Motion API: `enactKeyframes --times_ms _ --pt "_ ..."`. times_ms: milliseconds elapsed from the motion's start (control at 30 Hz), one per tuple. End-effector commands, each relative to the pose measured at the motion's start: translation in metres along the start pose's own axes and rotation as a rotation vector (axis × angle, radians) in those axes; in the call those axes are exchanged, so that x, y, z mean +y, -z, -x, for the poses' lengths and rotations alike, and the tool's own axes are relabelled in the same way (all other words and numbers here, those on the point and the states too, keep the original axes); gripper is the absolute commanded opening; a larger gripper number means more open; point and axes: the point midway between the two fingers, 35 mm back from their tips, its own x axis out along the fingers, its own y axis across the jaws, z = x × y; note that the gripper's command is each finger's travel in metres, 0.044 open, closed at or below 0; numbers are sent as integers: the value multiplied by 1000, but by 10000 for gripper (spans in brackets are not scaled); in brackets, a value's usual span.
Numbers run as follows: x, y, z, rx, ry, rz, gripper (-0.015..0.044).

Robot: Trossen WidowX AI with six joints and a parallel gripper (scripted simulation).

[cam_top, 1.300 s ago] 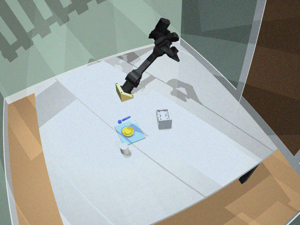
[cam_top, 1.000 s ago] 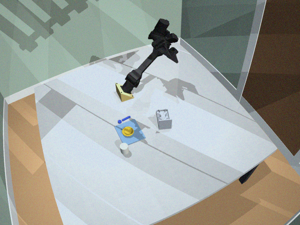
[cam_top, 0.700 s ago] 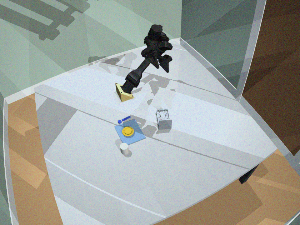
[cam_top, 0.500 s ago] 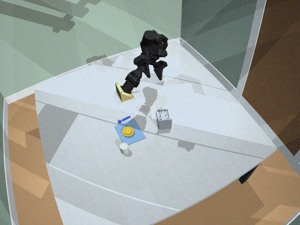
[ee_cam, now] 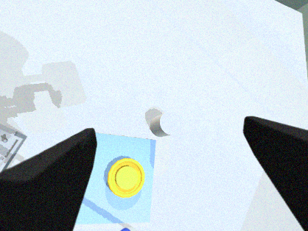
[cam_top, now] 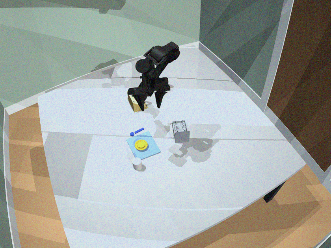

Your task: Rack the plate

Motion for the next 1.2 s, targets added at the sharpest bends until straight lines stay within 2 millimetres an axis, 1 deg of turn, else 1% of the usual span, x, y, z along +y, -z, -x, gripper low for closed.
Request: enactKeyframes --times_ms 0,233,433,500,667,700,733,833,900,967,1033,1167 --pt "-7 23 -22 120 -66 -46 400" --pt "-12 61 -51 303 -189 -114 400" --pt "-11 93 -70 452 -307 -162 400" --pt "-11 96 -72 468 -322 -167 400" --pt "-10 97 -75 471 -322 -169 400" --pt "-7 99 -82 479 -323 -176 400" --pt "-3 104 -94 493 -323 -189 400" --pt "17 124 -134 543 -324 -232 400" --pt "31 138 -155 574 -322 -259 400" --pt "37 144 -163 586 -321 -268 400" --pt "33 145 -163 586 -321 -268 400" --pt "34 146 -164 586 -321 -268 400"
